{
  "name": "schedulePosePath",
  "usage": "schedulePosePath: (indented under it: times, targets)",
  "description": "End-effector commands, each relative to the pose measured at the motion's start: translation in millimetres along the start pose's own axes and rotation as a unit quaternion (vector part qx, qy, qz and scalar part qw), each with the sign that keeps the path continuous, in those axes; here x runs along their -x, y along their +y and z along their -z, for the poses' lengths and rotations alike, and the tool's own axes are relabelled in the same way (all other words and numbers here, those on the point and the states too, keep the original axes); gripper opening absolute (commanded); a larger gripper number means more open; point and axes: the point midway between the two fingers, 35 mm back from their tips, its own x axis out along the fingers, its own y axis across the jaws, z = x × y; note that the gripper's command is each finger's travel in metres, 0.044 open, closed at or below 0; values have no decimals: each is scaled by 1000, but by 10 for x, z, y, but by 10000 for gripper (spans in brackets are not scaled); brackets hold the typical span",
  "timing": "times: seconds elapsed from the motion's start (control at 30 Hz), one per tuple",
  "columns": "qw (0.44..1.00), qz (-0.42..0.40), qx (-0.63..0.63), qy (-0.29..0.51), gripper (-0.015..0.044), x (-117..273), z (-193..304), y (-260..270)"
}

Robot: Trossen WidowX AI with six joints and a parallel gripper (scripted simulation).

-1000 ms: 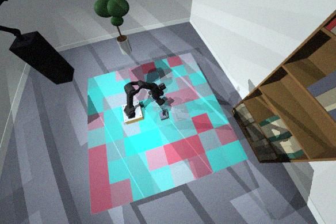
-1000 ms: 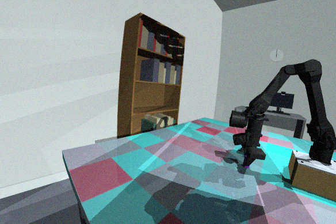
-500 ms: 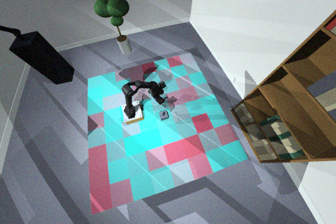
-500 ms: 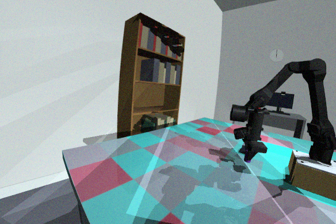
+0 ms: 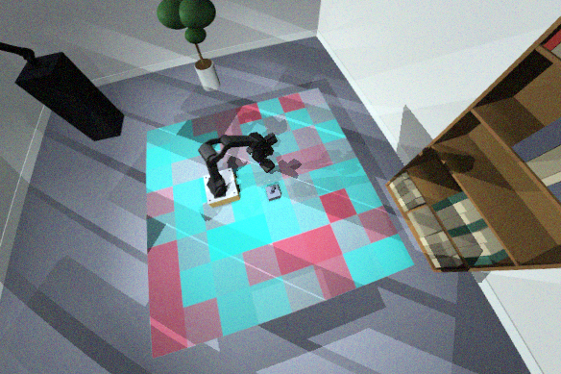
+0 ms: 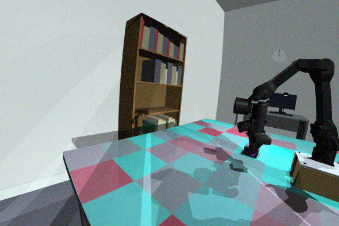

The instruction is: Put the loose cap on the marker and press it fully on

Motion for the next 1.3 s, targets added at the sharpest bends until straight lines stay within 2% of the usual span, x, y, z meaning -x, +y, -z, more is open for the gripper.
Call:
schedulePosePath:
  times: [0.0,1.27]
  targets:
    - [1000,0,-1,-3,0,59,-10,-118]
    - [1000,5,-1,-2,0,451,311,-1286]
